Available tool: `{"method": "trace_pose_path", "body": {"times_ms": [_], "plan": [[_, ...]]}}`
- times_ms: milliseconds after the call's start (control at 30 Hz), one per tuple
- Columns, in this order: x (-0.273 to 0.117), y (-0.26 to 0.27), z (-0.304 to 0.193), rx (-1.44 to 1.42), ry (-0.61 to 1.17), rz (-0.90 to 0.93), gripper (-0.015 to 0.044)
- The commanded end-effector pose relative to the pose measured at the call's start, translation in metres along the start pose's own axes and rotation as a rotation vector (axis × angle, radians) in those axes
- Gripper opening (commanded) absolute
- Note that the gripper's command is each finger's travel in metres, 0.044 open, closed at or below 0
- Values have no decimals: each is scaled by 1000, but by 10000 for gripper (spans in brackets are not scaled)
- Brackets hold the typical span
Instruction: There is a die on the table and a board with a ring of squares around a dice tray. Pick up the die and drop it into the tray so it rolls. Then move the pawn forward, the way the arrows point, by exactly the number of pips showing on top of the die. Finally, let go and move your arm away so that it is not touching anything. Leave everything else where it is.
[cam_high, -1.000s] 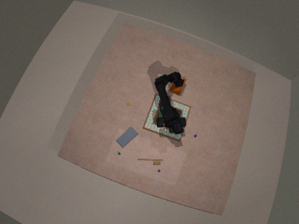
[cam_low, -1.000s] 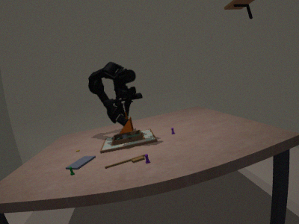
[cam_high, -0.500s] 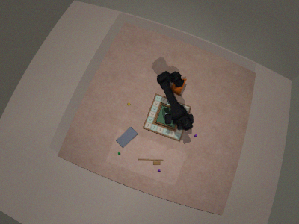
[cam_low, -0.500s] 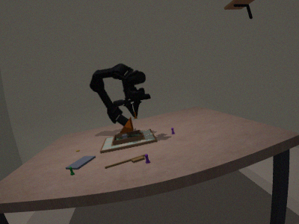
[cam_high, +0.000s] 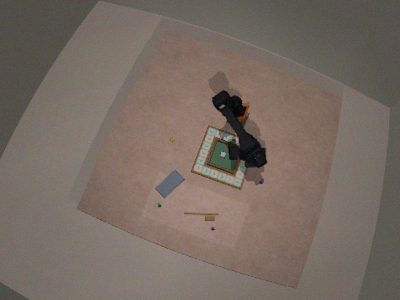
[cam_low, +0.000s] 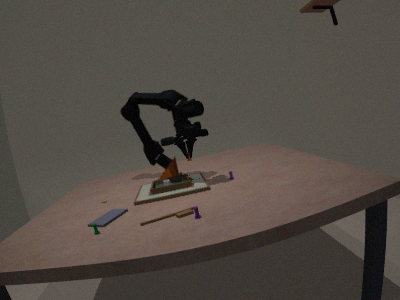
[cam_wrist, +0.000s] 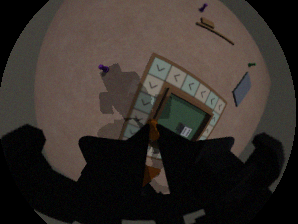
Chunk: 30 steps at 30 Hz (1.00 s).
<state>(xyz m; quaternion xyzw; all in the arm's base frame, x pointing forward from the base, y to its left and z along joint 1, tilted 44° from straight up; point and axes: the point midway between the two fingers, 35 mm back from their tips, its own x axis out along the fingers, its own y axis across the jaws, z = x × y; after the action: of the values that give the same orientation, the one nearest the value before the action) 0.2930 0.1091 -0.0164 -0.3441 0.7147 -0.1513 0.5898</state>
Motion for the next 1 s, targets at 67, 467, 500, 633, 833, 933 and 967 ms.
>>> {"method": "trace_pose_path", "body": {"times_ms": [67,467,500,633,833,933,967], "plan": [[10,15,-19,12,7,4,0],[33,39,-61,30,16,-1,0],[35,40,-65,31,17,-2,0],[39,42,-70,34,18,-3,0],[59,42,-70,34,18,-4,0],[72,42,-71,34,18,-4,0],[73,42,-71,34,18,-4,0]]}}
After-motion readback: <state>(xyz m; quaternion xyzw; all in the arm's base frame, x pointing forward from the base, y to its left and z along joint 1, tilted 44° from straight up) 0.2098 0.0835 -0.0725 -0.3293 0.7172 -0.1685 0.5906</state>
